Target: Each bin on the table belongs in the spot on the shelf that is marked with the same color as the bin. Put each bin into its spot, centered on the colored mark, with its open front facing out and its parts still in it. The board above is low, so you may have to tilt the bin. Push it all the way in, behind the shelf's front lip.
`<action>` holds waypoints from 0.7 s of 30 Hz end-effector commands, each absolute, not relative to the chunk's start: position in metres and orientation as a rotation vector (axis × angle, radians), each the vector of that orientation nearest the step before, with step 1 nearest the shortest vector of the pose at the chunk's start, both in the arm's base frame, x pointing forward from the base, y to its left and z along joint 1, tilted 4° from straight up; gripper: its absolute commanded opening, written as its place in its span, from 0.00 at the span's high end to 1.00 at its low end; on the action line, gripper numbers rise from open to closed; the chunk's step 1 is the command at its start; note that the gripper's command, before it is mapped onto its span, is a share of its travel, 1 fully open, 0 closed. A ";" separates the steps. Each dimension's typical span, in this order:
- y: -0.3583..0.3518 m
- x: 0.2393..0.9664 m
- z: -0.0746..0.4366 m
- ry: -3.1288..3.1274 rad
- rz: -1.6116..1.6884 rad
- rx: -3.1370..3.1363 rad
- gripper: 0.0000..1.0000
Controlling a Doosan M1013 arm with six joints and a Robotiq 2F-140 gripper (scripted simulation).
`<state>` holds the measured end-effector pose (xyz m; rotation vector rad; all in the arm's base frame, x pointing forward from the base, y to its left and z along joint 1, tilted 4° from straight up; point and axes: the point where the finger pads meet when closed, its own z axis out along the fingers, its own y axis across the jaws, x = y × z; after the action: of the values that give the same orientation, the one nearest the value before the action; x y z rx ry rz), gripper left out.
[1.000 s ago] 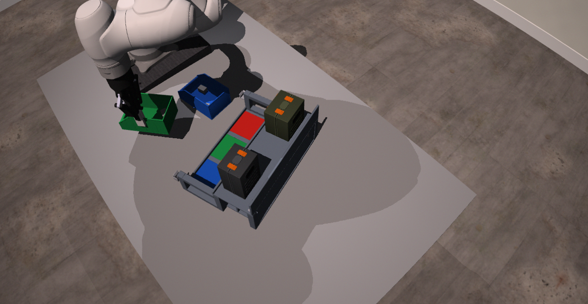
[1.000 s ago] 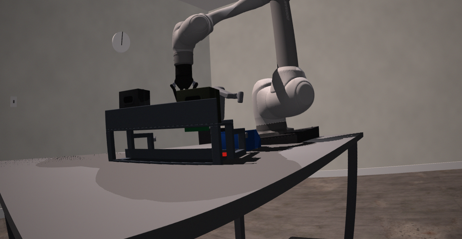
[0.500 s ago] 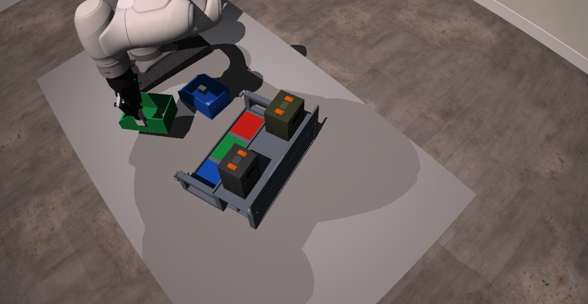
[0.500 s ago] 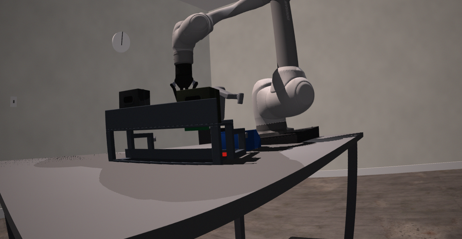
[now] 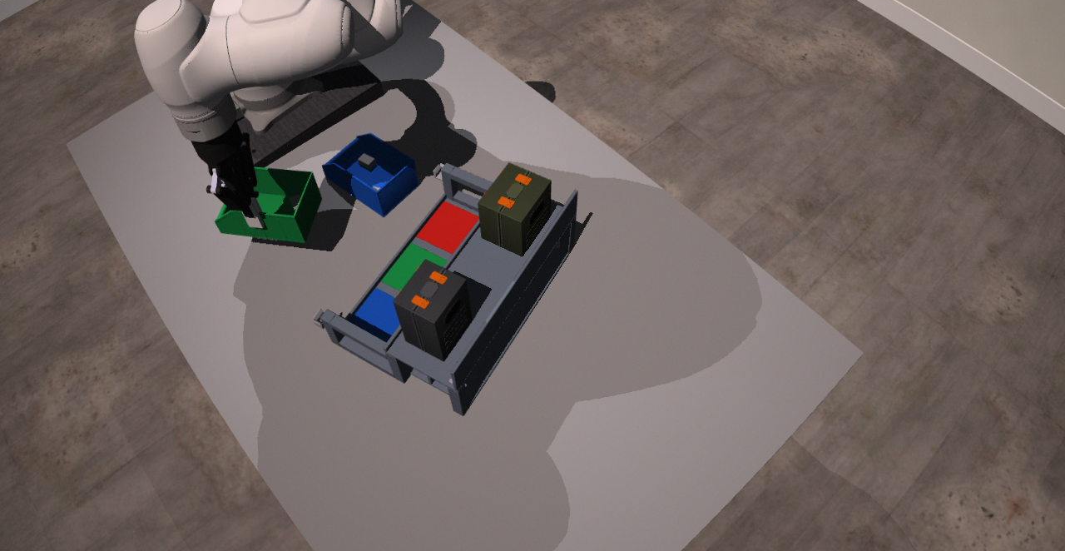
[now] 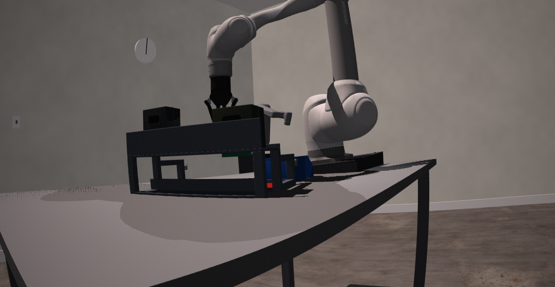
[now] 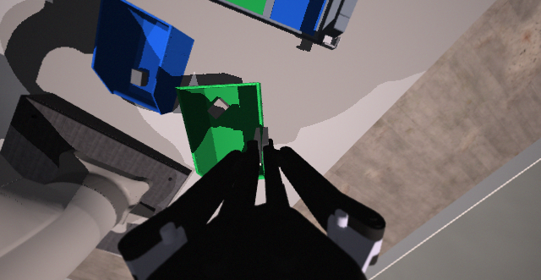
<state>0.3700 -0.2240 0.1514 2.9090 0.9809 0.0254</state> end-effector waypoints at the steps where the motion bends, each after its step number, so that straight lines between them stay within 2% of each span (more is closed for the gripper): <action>1: -0.224 0.370 0.152 0.981 0.026 2.909 0.90; 21: -0.221 0.372 0.151 0.959 0.027 2.916 0.90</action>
<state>0.3713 -0.2214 0.1514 2.9148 0.9637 0.0262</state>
